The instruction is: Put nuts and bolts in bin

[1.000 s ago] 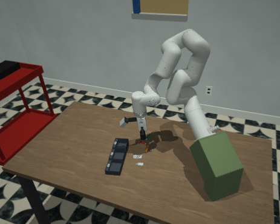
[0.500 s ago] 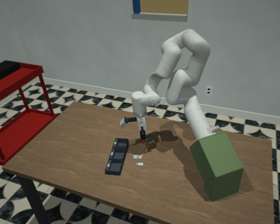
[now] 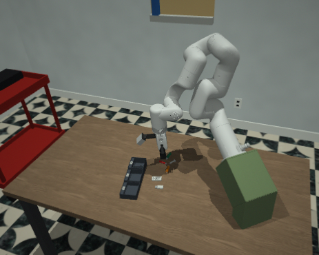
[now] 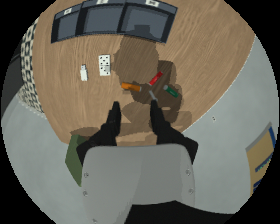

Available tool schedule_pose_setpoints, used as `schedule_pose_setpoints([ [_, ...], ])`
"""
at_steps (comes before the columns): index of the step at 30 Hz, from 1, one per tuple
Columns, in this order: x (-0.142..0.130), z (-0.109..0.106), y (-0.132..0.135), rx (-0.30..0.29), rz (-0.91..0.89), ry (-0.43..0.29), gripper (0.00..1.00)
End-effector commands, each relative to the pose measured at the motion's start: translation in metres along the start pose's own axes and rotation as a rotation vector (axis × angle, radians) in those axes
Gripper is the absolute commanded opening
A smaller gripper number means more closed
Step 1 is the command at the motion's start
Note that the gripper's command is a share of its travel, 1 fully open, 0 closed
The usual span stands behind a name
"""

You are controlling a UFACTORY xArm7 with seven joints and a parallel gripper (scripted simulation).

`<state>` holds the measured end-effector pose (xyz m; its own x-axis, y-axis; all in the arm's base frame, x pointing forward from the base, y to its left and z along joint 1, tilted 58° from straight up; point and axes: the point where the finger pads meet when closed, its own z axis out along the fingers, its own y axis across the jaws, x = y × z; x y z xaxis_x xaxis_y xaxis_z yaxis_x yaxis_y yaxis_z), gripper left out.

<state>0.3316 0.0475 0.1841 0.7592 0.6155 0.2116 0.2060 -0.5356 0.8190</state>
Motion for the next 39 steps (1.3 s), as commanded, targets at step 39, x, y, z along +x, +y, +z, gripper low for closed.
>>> schedule_pose_setpoints([
  [39,-0.0369,0.014,0.0271,0.004,0.156,0.021,0.53],
])
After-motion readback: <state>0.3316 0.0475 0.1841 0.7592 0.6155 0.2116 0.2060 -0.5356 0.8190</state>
